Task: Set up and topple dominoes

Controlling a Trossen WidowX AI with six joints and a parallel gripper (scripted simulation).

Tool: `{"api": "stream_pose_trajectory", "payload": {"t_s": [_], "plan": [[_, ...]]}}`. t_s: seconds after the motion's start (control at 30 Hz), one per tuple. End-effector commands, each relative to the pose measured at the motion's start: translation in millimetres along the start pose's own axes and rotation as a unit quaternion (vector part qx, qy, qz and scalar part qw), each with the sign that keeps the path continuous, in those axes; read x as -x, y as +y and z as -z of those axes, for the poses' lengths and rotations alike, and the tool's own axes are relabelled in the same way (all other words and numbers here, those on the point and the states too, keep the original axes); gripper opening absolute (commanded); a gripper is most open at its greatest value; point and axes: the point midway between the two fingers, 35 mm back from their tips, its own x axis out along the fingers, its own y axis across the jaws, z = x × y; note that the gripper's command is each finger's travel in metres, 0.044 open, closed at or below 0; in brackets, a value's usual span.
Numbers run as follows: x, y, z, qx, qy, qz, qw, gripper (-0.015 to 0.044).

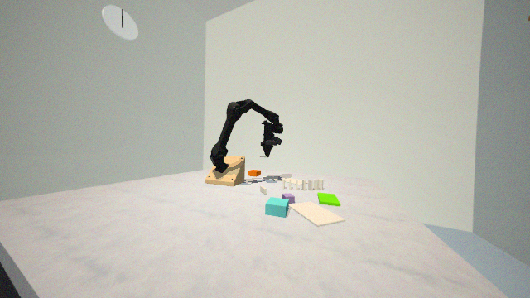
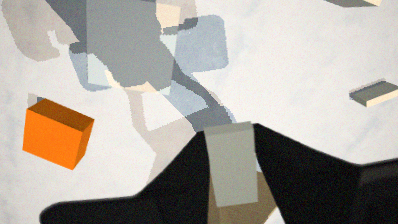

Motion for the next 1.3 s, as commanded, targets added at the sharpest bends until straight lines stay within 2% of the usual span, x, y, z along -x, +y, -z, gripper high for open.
{"api": "stream_pose_trajectory", "payload": {"t_s": [0.0,0.47,1.27], "plan": [[7.7,6.7,-17.3,0.325,-0.013,-0.005,0.946,0.0107],[6.2,7.1,-17.4,0.324,-0.016,-0.01,0.946,0.0107],[-32.5,18.7,-22.1,0.298,-0.15,-0.191,0.923,0.0107]]}}
